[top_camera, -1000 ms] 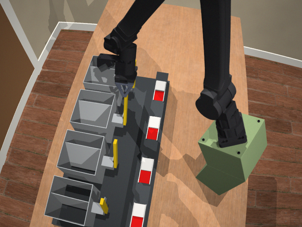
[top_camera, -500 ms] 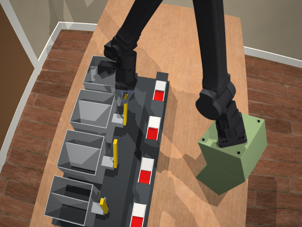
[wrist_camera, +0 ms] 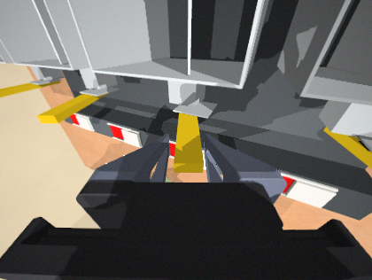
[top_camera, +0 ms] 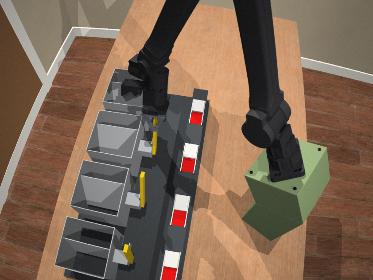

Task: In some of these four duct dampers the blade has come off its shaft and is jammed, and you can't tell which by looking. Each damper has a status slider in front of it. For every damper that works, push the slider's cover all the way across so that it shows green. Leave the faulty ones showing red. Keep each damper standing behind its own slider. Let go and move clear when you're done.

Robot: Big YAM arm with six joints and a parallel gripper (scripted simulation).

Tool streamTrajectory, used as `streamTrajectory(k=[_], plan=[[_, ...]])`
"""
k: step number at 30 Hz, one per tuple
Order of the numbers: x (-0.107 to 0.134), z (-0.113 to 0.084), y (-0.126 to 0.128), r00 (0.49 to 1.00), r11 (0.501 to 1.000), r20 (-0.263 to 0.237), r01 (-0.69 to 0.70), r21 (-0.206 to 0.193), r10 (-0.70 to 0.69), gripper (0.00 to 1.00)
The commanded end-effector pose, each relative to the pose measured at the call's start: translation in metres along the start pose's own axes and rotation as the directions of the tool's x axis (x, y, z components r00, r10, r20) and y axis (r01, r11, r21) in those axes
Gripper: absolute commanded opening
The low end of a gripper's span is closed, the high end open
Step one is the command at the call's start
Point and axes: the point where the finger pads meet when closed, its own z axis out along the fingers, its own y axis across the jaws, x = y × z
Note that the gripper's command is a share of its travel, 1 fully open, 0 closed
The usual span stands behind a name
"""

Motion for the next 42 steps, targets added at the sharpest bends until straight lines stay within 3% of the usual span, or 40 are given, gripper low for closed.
streamTrajectory(k=[1,39,40,42], plan=[[0.0070,0.0102,0.0002,1.000,1.000,-0.014,-0.012,-0.005,0.012,0.36],[0.0069,0.0105,0.0004,1.000,1.000,-0.014,-0.011,-0.005,0.011,0.36],[0.0069,0.0105,0.0004,1.000,1.000,-0.014,-0.011,-0.005,0.011,0.17],[0.0068,0.0105,0.0007,1.000,1.000,-0.013,-0.011,-0.007,0.011,0.17]])
